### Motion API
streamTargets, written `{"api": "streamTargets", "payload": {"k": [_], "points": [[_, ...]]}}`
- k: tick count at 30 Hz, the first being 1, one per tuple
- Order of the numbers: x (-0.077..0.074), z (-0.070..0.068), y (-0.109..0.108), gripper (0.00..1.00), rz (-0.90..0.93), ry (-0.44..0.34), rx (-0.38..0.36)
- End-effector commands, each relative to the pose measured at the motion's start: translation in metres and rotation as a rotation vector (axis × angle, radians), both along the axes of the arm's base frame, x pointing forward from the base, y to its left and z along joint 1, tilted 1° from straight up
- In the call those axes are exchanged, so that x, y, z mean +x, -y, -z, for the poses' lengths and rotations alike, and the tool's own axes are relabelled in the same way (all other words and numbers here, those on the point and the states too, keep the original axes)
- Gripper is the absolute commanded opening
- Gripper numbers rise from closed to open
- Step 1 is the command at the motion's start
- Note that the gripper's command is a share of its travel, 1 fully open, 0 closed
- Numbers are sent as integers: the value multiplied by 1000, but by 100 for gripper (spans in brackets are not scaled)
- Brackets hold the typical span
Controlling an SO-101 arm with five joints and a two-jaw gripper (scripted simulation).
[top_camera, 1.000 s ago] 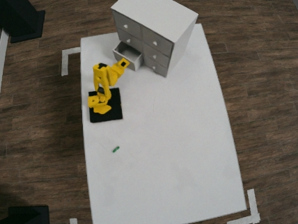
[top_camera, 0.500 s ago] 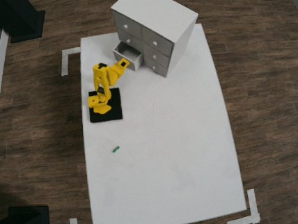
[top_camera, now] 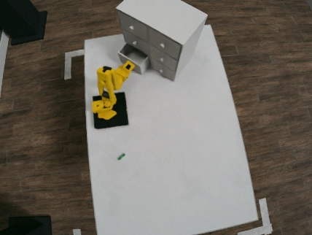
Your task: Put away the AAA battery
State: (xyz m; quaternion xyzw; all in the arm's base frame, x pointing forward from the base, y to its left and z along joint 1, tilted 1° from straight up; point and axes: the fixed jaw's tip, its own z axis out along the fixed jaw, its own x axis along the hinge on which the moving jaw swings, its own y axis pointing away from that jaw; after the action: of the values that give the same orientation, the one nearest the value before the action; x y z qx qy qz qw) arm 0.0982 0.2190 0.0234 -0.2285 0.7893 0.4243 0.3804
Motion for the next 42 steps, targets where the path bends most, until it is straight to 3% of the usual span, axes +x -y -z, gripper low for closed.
{"api": "streamTargets", "payload": {"k": [1, 11, 22, 35, 42], "points": [[-3, 0, 0, 16, -10, -1, -1], [-3, 0, 0, 21, -10, -1, -1], [-20, 3, 16, 21, -53, -7, -32], [-26, -17, 7, 21, -93, 52, 87], [-26, -17, 7, 21, -93, 52, 87]]}}
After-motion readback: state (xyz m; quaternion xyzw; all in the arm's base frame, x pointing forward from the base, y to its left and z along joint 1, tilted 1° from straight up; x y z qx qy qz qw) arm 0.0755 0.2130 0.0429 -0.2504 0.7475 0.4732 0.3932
